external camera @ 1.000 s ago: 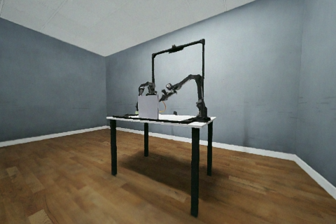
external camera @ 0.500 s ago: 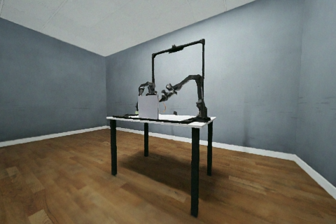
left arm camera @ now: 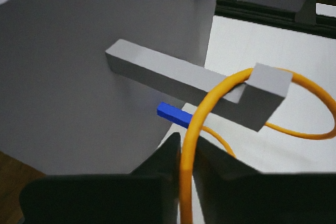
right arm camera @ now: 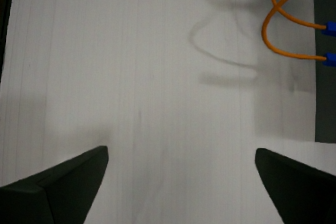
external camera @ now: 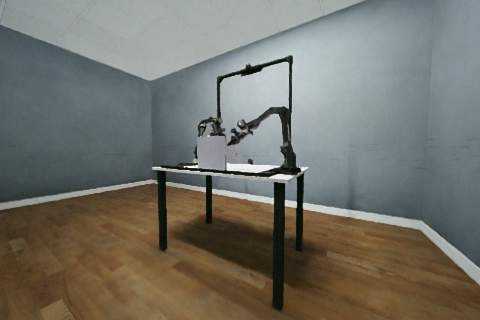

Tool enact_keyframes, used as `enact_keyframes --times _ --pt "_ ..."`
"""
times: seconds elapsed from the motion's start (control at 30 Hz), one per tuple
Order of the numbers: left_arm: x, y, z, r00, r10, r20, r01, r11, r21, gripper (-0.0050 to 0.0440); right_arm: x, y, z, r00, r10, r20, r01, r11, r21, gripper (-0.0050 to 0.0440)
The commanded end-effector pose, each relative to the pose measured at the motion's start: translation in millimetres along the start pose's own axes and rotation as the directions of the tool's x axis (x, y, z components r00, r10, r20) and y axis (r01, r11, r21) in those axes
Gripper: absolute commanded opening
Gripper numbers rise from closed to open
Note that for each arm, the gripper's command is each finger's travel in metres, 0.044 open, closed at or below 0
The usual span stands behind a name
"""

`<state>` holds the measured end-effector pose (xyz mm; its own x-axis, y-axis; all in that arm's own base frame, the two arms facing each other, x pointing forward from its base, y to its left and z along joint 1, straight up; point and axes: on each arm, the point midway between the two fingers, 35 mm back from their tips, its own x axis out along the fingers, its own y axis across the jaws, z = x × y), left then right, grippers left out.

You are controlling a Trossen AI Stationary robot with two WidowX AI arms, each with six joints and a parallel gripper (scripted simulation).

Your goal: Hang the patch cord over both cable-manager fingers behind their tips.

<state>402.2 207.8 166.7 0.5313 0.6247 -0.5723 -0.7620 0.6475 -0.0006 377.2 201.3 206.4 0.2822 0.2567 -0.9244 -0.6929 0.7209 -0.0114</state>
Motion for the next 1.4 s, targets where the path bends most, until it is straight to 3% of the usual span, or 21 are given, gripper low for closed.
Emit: enact_keyframes --times 0.0,0.07,0.13,0.4,0.63,0.7,0.73,0.87,1.2,1.27,1.3,1.37 --pt "-6.1 -0.3 11.1 1.0 -0.009 0.027 0.01 1.0 -0.013 0.0025 -19.9 -4.6 38.4 0.98 -0.021 0.199 0.02 1.0 0.005 0.044" --pt "-6.1 -0.3 11.1 1.0 -0.009 0.027 0.01 1.0 -0.013 0.0025 -23.2 -6.3 51.8 0.965 -0.025 0.261 0.024 1.0 0.005 0.044" --pt "-6.1 -0.3 11.1 1.0 -0.009 0.027 0.01 1.0 -0.013 0.0025 -23.2 -6.3 51.8 0.965 -0.025 0.261 0.024 1.0 0.005 0.044" --pt "-6.1 -0.3 11.1 1.0 -0.009 0.027 0.01 1.0 -0.013 0.0025 -46.6 -12.2 109.9 0.851 -0.032 0.524 0.041 0.999 -0.005 0.044" --pt "-6.1 -0.3 11.1 1.0 -0.009 0.027 0.01 1.0 -0.013 0.0025 -77.3 -13.6 148.1 0.715 -0.026 0.698 0.057 0.998 -0.022 0.044" --pt "-6.1 -0.3 11.1 1.0 -0.009 0.027 0.01 1.0 -0.013 0.0025 -77.3 -13.6 148.1 0.715 -0.026 0.698 0.057 0.998 -0.022 0.044" --pt "-6.1 -0.3 11.1 1.0 -0.009 0.027 0.01 1.0 -0.013 0.0025 -89.8 -14.9 159.8 0.659 -0.029 0.751 0.075 0.997 -0.027 0.044" --pt "-6.1 -0.3 11.1 1.0 -0.009 0.027 0.01 1.0 -0.013 0.0025 -103.4 -13.4 176.8 0.575 -0.007 0.818 0.074 0.996 -0.044 0.044" --pt "-6.1 -0.3 11.1 1.0 -0.009 0.027 0.01 1.0 -0.013 0.0025 -163.8 -6.5 206.8 0.301 0.044 0.953 0.124 0.989 -0.085 0.044" --pt "-6.1 -0.3 11.1 1.0 -0.009 0.027 0.01 1.0 -0.013 0.0025 -163.8 -6.5 206.8 0.301 0.044 0.953 0.124 0.989 -0.085 0.044" --pt "-6.1 -0.3 11.1 1.0 -0.009 0.027 0.01 1.0 -0.013 0.0025 -179.9 -5.1 211.2 0.228 0.052 0.972 0.149 0.985 -0.088 0.044" --pt "-6.1 -0.3 11.1 1.0 -0.009 0.027 0.01 1.0 -0.013 0.0025 -191.8 -1.5 213.6 0.175 0.075 0.982 0.155 0.983 -0.102 0.044"
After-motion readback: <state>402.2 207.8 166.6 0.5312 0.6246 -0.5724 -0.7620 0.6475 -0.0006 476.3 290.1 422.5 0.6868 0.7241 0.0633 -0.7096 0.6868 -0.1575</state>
